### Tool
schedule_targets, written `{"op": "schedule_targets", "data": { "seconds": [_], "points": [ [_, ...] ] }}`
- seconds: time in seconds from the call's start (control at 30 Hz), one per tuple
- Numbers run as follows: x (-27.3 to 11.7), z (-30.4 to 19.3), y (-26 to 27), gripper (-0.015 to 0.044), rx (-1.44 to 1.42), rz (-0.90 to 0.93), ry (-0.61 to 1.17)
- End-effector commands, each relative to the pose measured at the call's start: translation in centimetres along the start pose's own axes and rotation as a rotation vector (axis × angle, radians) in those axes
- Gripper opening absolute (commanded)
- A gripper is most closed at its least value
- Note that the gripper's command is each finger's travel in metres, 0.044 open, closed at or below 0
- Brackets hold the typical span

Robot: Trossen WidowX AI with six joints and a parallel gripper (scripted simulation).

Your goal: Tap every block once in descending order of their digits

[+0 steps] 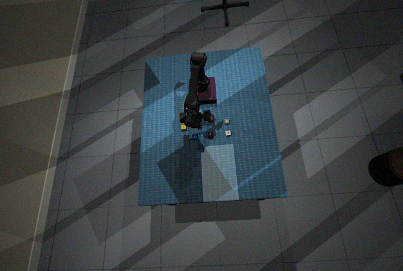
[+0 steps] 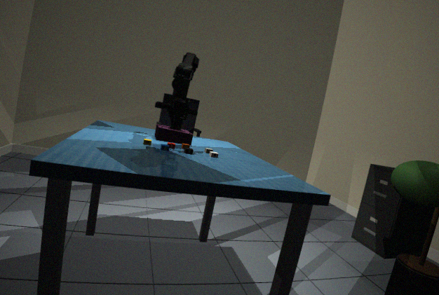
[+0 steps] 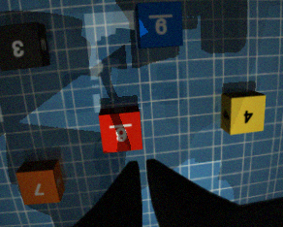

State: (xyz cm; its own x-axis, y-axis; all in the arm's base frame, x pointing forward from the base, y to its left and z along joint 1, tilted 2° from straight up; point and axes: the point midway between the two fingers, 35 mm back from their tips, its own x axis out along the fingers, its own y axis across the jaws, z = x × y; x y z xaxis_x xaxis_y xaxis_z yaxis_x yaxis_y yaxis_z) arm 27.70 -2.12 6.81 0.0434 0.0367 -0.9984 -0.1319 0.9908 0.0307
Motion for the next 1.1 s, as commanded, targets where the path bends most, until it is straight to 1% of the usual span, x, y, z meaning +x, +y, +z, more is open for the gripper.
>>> {"op": "schedule_targets", "data": {
  "seconds": [0.0, 0.2, 0.83, 1.0, 1.07],
  "points": [
    [4.7, -0.9, 0.1, 0.0020, -0.002, 0.003, 0.026],
    [4.8, -0.9, 0.1, 0.0020, -0.002, 0.003, 0.026],
    [7.7, -1.0, 0.1, 0.0020, -0.002, 0.003, 0.026],
    [7.7, -1.0, 0.1, 0.0020, -0.002, 0.003, 0.026],
    [6.6, -0.9, 0.1, 0.0020, -0.005, 0.004, 0.025]
  ]
}}
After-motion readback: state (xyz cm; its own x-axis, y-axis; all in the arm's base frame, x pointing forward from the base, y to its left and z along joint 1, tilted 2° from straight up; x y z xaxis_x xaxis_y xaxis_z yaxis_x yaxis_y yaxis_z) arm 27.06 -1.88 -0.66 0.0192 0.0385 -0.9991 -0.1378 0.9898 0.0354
